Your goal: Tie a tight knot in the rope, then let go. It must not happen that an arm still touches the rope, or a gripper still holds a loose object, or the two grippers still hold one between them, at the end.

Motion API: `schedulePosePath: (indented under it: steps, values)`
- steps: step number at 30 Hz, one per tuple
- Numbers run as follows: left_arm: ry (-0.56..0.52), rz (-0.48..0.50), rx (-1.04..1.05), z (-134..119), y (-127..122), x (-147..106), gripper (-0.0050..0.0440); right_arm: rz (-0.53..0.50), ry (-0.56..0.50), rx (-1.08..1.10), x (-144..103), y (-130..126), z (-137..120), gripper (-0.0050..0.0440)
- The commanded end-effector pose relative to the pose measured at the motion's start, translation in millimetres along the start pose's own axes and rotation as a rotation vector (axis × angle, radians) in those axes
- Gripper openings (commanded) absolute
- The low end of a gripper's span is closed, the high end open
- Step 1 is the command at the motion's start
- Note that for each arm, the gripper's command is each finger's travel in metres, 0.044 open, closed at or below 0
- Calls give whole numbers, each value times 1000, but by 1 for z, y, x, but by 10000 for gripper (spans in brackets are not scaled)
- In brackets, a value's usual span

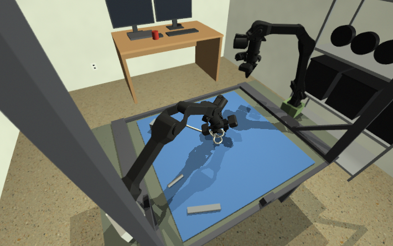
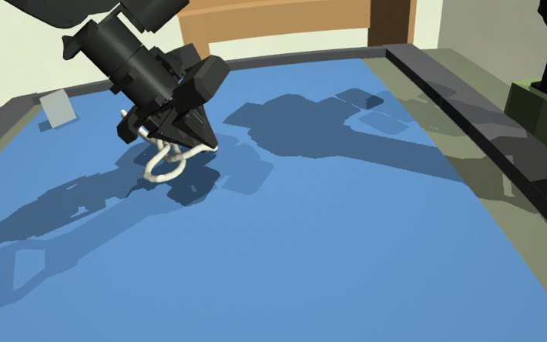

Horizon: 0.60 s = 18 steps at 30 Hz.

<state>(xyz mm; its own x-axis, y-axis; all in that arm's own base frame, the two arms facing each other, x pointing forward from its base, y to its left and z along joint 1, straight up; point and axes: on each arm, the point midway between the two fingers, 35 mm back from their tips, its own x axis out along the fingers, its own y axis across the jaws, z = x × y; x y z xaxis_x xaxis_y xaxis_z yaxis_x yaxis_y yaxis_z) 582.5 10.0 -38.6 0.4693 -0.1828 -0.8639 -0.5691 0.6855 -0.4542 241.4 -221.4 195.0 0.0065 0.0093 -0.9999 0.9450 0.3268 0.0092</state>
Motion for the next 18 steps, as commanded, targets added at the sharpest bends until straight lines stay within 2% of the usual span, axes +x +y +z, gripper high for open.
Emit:
schedulePosePath:
  steps: [1, 5, 11, 18]
  values:
    - [-25, -16, 4, 9, -13, -18, 85, 9, -22, -2, -8, -1, -1, 85]
    - [-25, -16, 4, 13, -21, -33, 85, 9, -22, -2, -8, -1, -1, 85]
    - [-25, -16, 4, 14, -23, -37, 85, 9, -22, -2, -8, -1, -1, 85]
    - [-25, -16, 4, 19, -34, -60, 85, 9, -22, -2, -8, -1, -1, 85]
